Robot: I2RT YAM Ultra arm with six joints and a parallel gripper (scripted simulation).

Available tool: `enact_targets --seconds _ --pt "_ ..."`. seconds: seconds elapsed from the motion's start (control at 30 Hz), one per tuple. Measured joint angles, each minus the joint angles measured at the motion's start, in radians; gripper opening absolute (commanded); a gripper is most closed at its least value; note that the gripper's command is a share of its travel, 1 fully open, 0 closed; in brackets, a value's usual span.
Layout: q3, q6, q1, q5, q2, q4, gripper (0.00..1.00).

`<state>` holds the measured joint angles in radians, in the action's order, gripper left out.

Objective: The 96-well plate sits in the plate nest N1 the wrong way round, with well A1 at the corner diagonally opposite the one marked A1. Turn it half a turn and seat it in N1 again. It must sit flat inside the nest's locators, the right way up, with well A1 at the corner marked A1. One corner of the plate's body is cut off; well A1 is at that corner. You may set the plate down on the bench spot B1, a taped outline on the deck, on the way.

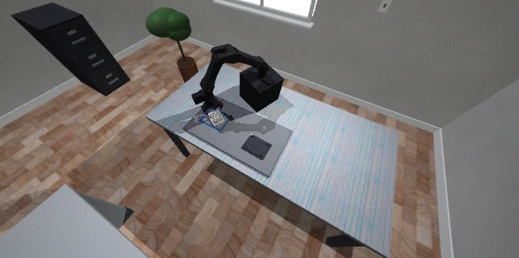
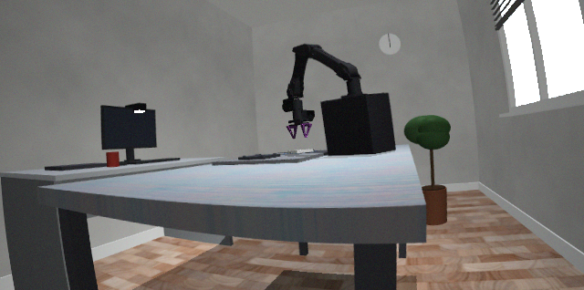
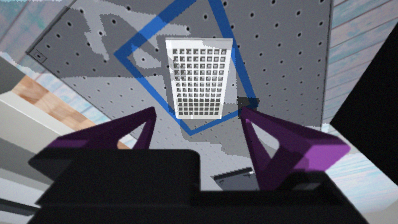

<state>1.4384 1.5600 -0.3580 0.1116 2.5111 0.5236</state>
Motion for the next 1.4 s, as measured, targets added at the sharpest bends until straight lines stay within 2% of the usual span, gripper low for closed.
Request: enact_targets --seconds 0.57,1.4 --pt "0.011 0.006 0.006 0.0 0.053 -0.046 1.0" --pt "0.044 0.017 0.017 0.0 0.17 -0.123 1.0"
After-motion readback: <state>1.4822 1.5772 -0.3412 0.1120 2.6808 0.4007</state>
